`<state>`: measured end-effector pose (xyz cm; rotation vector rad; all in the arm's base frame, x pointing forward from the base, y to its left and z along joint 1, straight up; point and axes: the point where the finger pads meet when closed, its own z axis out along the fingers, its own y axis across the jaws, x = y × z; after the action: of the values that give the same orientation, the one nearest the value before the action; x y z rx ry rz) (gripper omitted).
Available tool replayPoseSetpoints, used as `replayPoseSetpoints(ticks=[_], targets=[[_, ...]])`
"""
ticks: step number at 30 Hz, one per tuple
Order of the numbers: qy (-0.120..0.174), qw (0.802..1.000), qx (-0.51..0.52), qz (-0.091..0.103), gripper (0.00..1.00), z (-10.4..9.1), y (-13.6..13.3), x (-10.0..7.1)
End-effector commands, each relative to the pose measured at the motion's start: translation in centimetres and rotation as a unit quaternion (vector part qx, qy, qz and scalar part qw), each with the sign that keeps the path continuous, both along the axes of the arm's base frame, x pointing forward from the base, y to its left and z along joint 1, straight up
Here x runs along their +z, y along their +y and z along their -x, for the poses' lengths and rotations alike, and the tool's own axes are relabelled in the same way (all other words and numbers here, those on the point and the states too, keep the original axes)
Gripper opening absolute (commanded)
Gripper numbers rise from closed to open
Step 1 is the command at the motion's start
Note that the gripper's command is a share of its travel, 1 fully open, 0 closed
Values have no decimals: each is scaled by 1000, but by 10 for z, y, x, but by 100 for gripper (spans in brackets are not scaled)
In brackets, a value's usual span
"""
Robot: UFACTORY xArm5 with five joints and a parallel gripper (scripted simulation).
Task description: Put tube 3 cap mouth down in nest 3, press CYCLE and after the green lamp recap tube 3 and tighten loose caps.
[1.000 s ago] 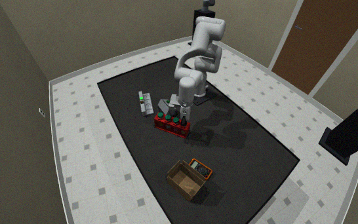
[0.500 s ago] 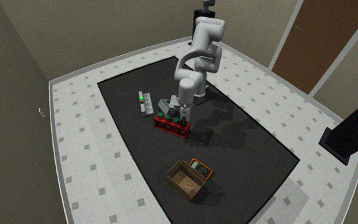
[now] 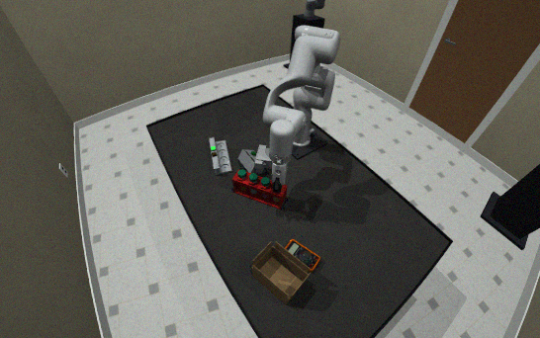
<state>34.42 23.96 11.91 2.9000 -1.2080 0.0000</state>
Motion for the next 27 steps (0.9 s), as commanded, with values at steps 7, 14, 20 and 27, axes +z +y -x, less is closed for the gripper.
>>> replayPoseSetpoints(ticks=[7,14,20,27], targets=[[-2,1000,0,-1,0,-1,1,1],[-2,1000,0,-1,0,-1,1,1],[-2,1000,-20,-1,0,-1,1,1],[-2,996,-90,-1,0,-1,1,1]])
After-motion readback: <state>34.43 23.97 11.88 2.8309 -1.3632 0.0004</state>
